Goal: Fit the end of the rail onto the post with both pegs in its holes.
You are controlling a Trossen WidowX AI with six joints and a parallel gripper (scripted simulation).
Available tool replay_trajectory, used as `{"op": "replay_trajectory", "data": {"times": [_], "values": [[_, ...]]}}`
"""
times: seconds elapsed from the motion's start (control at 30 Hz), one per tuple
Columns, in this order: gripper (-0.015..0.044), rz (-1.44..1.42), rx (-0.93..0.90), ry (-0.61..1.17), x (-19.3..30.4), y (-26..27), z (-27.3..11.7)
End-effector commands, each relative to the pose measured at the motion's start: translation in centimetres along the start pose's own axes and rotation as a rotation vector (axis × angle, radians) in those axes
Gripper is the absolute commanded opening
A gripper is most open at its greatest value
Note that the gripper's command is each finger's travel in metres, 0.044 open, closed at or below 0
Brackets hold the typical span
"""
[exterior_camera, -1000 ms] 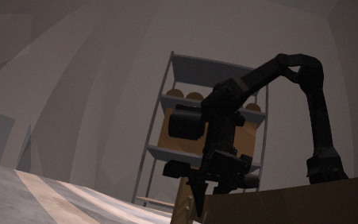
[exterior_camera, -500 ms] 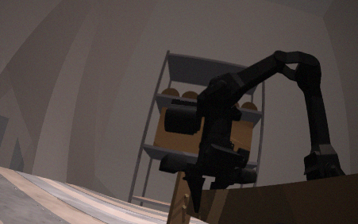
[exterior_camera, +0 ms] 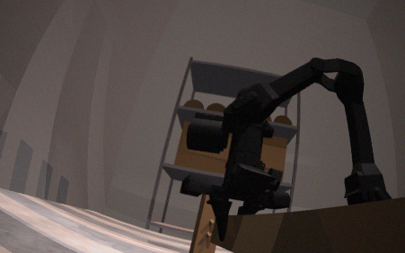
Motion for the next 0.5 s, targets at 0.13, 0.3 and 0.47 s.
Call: {"op": "replay_trajectory", "data": {"times": [0.13, 0.3, 0.47], "values": [[0.0, 0.001, 0.006, 0.001, 0.01, 0.01, -0.13], [0.0, 0.001, 0.006, 0.001, 0.01, 0.06, -0.19], [0.0, 0.001, 0.006, 0.001, 0.01, 0.1, -0.17]]}}
Point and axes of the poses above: the point midway between the two fingers, 35 mm back from their tips, its own z axis out along the fingers, its own y axis across the jaws, x = y × z, the point moved 3 cm from there along -z, back along the fingers
